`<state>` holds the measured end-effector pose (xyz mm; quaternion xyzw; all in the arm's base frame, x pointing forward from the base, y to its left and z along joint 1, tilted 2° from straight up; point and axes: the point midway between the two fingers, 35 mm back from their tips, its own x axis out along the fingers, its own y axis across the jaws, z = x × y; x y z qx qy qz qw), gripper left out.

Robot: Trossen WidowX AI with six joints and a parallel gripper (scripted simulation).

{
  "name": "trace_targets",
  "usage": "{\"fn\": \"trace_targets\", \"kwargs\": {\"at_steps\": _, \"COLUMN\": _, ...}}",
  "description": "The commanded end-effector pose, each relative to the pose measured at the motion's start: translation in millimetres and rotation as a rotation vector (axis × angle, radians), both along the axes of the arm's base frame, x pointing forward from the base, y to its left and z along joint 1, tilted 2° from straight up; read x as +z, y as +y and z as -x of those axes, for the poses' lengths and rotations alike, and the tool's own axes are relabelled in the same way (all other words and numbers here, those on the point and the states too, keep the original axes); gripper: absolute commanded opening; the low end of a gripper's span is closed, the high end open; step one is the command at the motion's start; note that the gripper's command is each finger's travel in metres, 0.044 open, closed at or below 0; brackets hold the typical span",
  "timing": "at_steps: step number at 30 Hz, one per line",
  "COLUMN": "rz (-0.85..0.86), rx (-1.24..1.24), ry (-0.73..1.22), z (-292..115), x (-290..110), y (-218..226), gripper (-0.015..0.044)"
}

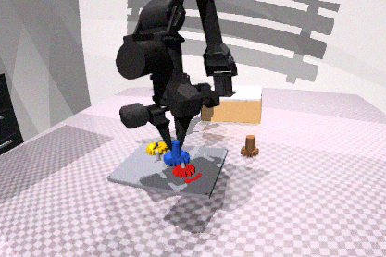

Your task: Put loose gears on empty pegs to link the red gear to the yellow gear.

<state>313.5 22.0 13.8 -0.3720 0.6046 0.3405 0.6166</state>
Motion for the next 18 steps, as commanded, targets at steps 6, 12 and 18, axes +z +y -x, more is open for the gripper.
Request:
{"fn": "trace_targets", "kwargs": {"at_steps": 6, "rz": -0.002, "rx": -0.189, "ry": -0.005, "z": 0.0, "x": -0.8, "y": -2.0, "gripper": 0.0}}
{"fn": "trace_targets", "kwargs": {"at_steps": 12, "rz": -0.006, "rx": -0.29, "ry": -0.008, "z": -0.6, "x": -1.0, "y": -1.0, "gripper": 0.0}}
{"fn": "trace_targets", "kwargs": {"at_steps": 18, "rz": -0.006, "rx": -0.283, "ry": -0.008, "z": 0.5, "x": -1.7, "y": -0.4, "gripper": 0.0}}
